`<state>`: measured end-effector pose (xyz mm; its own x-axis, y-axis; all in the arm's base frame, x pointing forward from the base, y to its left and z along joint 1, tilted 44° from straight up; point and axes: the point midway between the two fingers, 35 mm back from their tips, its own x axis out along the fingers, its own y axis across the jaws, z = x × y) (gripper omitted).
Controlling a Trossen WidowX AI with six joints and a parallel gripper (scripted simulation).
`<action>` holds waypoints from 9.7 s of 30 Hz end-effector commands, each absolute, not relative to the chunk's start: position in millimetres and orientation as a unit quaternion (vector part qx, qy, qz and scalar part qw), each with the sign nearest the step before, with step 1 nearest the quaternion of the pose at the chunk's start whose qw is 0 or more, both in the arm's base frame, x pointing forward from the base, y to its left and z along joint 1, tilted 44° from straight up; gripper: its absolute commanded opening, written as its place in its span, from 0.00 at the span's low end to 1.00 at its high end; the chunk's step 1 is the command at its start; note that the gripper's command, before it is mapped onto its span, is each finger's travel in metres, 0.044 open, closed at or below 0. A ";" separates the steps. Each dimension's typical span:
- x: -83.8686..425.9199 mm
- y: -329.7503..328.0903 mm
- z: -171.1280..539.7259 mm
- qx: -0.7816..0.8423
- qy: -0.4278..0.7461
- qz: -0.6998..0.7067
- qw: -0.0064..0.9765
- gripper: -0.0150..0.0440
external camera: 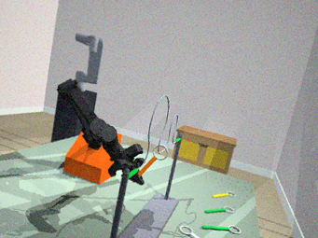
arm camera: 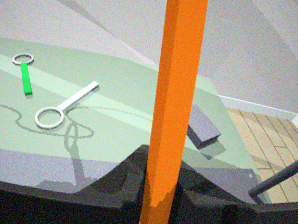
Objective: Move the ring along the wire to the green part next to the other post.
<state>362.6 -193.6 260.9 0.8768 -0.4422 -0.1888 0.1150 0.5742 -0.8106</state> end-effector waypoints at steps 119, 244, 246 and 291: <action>357.9 73.5 258.3 0.470 0.246 0.084 0.844 0.00; 359.8 -36.9 289.4 -0.629 0.142 -0.201 0.737 0.00; 359.8 -37.4 291.8 -0.644 0.138 -0.204 0.725 0.00; 358.8 -23.0 343.2 -0.888 0.035 -0.251 0.383 0.00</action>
<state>358.8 -25.0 342.7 0.8697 -0.2767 0.4087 0.1324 -0.6669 -0.7333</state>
